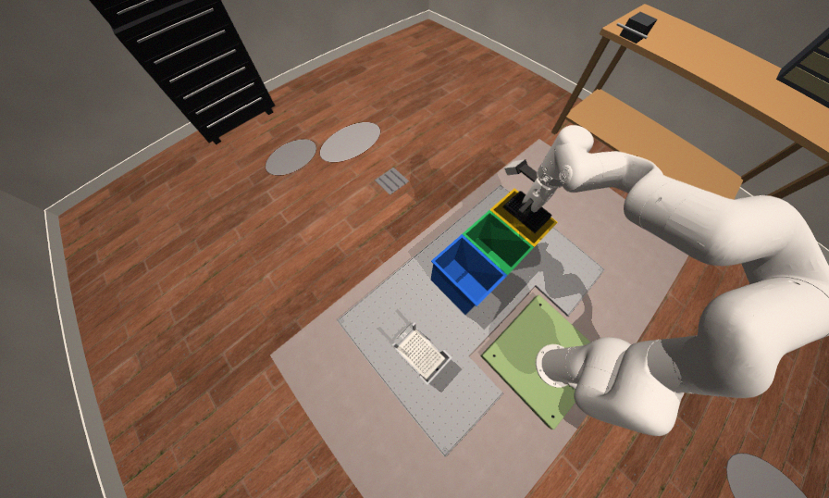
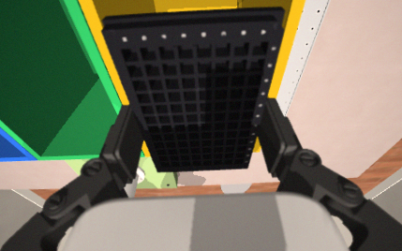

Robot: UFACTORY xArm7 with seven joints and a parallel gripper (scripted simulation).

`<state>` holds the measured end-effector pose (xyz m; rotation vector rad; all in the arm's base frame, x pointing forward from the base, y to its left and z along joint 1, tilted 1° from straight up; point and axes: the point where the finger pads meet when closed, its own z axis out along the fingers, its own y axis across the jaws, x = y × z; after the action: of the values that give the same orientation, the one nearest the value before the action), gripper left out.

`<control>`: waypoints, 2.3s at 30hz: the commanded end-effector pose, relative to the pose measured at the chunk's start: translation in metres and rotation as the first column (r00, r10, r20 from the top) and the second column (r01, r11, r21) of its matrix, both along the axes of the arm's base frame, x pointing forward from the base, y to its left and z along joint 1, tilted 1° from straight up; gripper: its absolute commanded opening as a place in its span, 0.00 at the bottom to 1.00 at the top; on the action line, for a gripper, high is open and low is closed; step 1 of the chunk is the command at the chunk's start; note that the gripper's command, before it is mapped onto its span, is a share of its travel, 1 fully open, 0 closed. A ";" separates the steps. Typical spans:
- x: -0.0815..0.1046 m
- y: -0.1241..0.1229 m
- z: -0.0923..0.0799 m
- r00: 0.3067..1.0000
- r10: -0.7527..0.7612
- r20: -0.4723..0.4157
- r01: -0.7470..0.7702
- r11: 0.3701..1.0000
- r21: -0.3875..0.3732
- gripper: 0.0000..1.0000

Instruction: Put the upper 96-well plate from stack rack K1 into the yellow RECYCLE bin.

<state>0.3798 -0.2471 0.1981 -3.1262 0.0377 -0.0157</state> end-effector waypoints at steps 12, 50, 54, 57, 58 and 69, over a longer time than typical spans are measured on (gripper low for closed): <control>0.001 -0.001 0.002 1.000 0.000 0.005 0.000 1.000 -0.002 0.00; 0.001 -0.001 -0.003 1.000 0.000 0.005 0.000 1.000 -0.002 0.00; 0.001 -0.001 -0.004 1.000 0.000 0.005 0.000 1.000 -0.002 0.00; 0.001 -0.001 -0.004 1.000 0.000 0.005 0.000 1.000 -0.002 0.00; 0.001 -0.001 -0.004 1.000 0.000 0.005 0.000 1.000 -0.002 0.00; 0.001 -0.001 -0.006 1.000 0.000 0.005 0.000 1.000 -0.002 0.00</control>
<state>0.3801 -0.2471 0.1907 -3.1266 0.0379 -0.0179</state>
